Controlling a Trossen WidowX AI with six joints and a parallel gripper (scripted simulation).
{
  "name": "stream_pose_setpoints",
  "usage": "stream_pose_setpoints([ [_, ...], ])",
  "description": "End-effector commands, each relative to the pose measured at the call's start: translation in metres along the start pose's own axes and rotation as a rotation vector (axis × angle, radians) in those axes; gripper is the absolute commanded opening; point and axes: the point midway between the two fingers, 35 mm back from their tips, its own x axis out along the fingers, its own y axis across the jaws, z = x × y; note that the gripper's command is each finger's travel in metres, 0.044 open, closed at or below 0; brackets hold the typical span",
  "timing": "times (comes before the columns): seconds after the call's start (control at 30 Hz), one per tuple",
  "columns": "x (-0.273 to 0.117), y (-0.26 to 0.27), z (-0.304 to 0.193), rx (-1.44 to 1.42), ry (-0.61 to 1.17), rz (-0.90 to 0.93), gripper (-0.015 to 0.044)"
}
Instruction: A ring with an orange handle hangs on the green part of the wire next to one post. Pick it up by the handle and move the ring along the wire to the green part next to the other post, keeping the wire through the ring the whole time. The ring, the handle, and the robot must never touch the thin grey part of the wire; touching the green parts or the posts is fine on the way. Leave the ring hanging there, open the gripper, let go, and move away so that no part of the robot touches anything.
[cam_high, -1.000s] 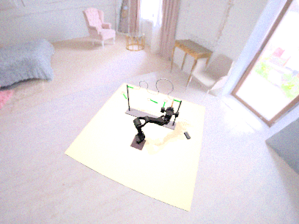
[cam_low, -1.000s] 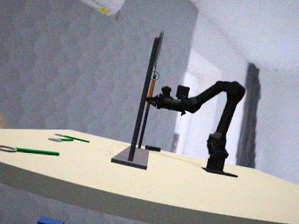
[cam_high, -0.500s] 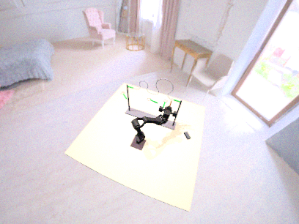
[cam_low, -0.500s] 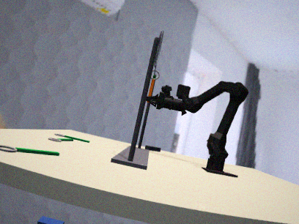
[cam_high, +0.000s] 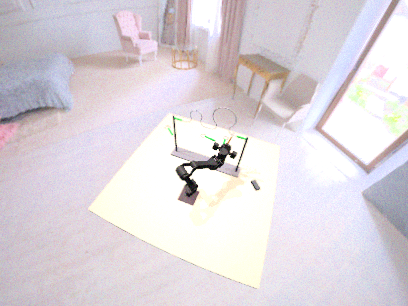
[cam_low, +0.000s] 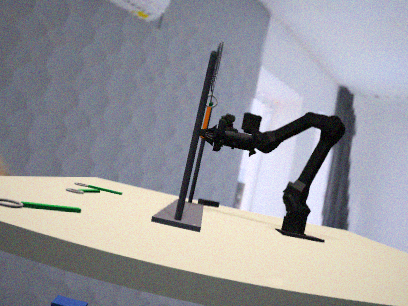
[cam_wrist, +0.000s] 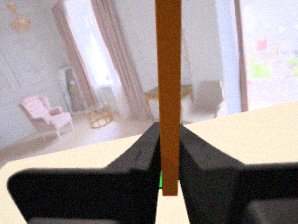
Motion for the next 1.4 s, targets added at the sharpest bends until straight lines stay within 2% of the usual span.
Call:
stream_pose_setpoints([
  [0.0, -0.001, 0.013, -0.002, 0.074, 0.003, -0.001, -0.015],
  [0.33, -0.005, 0.044, 0.004, 0.267, 0.038, 0.007, -0.015],
  [0.93, -0.033, 0.091, 0.032, 0.602, 0.266, 0.081, -0.015],
  [1.37, -0.058, 0.118, 0.072, 0.901, 0.461, 0.221, -0.015],
])
